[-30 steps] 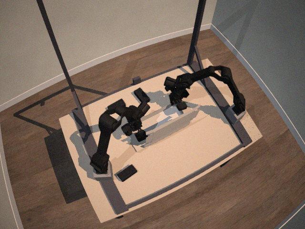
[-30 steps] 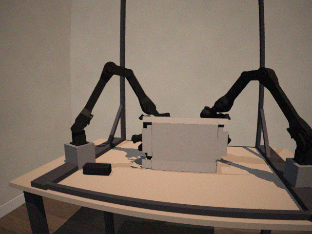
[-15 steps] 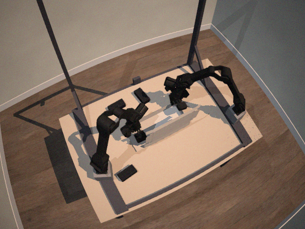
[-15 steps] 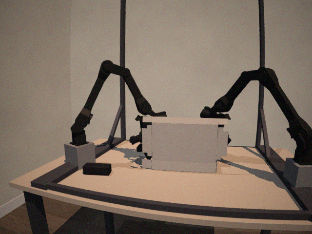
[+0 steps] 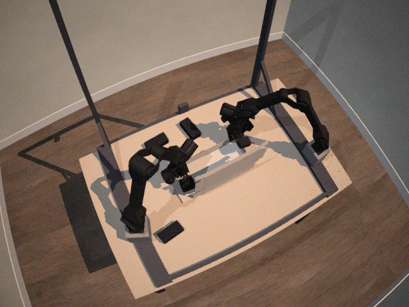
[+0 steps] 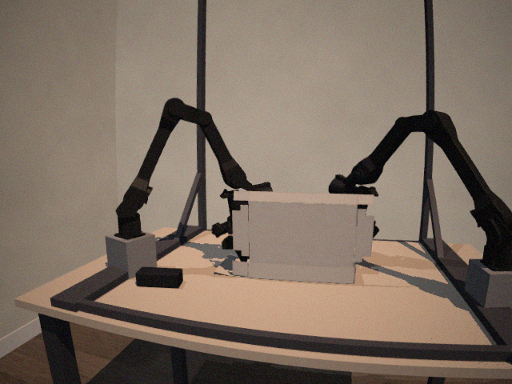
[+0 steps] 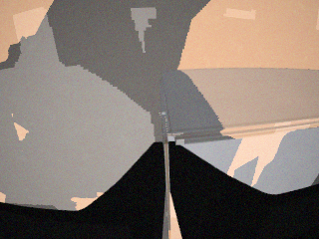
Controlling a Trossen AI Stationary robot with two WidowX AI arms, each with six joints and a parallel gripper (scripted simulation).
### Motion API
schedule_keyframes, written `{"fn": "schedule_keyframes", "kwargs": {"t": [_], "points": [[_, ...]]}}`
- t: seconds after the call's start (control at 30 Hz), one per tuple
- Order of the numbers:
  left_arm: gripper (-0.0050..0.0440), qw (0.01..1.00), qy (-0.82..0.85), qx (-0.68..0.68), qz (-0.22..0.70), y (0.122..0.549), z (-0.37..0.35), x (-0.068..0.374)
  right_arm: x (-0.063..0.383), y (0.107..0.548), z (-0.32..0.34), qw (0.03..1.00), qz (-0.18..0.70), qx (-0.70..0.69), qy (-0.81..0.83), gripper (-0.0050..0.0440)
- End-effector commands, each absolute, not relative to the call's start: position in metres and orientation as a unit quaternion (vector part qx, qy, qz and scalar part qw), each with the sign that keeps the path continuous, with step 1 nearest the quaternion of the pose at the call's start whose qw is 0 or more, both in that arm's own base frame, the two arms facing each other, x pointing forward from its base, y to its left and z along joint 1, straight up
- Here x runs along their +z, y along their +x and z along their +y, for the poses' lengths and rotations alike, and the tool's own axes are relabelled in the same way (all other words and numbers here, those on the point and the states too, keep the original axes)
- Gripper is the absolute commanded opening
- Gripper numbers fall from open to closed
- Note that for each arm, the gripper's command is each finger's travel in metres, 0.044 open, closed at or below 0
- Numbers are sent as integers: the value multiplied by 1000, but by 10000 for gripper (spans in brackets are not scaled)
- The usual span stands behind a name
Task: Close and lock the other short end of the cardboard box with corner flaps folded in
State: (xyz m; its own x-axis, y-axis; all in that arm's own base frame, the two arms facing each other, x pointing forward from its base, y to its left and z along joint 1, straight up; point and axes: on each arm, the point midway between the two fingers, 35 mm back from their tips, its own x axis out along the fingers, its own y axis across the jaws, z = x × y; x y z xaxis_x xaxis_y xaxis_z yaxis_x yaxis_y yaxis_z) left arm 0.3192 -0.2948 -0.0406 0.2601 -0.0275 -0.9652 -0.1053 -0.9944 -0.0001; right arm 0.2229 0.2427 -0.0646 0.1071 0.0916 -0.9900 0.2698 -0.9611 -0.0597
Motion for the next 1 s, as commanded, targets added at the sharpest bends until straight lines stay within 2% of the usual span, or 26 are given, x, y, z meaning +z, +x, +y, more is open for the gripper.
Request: {"fn": "schedule_keyframes", "kwargs": {"t": [0.0, 0.23, 0.3, 0.33, 0.73, 0.97], "points": [[3, 24, -799, 598, 50, 323, -299, -30, -56, 220, 245, 15, 85, -670, 738, 211], [3, 24, -799, 598, 50, 323, -299, -30, -43, 219, 246, -139, -76, -680, 715, 165], [3, 24, -799, 598, 50, 323, -299, -30, -43, 219, 246, -139, -76, -680, 715, 165], [3, 24, -800, 598, 50, 323, -300, -30, -41, 218, 247, -169, -109, -678, 707, 158], [3, 24, -800, 598, 50, 323, -300, -30, -22, 211, 253, -391, -368, -595, 598, 78], [3, 24, -800, 598, 50, 323, -300, -30, -19, 209, 254, -418, -401, -576, 577, 45]]}}
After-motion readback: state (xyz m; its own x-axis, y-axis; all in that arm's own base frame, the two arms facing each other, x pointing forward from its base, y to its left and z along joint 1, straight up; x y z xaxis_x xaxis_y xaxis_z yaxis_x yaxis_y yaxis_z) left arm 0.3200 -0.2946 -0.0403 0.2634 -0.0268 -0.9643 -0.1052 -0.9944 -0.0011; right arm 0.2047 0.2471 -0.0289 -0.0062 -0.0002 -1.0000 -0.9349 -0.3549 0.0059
